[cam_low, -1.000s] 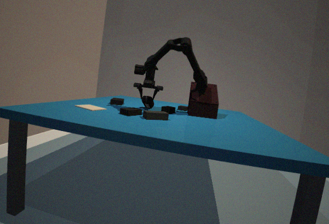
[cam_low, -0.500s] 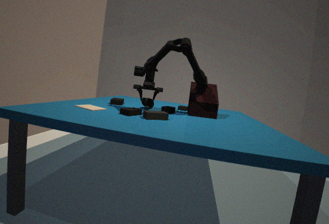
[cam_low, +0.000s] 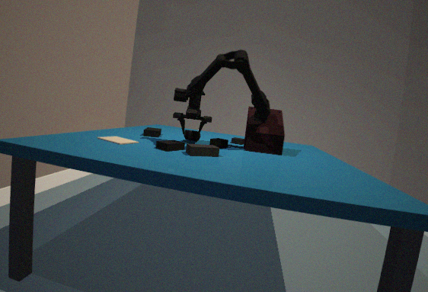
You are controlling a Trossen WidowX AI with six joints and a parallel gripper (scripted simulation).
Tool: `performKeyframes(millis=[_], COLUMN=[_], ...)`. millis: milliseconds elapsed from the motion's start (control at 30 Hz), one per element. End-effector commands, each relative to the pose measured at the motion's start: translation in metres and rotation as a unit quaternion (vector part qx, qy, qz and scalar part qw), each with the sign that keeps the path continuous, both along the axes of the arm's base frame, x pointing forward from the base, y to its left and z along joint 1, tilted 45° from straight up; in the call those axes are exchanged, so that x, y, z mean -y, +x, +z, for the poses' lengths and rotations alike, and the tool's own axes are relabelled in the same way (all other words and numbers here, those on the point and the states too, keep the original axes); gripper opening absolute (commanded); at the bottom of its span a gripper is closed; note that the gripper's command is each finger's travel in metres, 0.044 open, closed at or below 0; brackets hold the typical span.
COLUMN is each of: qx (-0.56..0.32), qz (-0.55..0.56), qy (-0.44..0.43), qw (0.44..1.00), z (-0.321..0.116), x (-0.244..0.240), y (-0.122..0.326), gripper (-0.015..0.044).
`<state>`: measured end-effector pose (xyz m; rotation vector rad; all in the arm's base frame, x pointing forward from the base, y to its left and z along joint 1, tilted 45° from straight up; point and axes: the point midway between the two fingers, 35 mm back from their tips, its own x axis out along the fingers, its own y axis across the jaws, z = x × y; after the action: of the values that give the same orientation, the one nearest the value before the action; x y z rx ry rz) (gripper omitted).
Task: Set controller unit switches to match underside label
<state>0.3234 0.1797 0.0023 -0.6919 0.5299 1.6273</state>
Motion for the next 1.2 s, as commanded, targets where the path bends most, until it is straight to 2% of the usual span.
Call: performKeyframes(millis=[0,933,1067,1167], qx=[-0.005,-0.002,-0.002,-0.002], qz=[-0.007,-0.001,0.0,0.0], qy=[-0.008,-0.002,-0.001,-0.001], qw=[1.0,1.0,1.0,1.0], z=[-0.004,-0.008,-0.009,-0.009], x=[0.001,-0.014,-0.014,-0.014], y=[-0.001,-0.003,-0.003,-0.003], gripper=[0.0337,0.0337,0.044,0.044])
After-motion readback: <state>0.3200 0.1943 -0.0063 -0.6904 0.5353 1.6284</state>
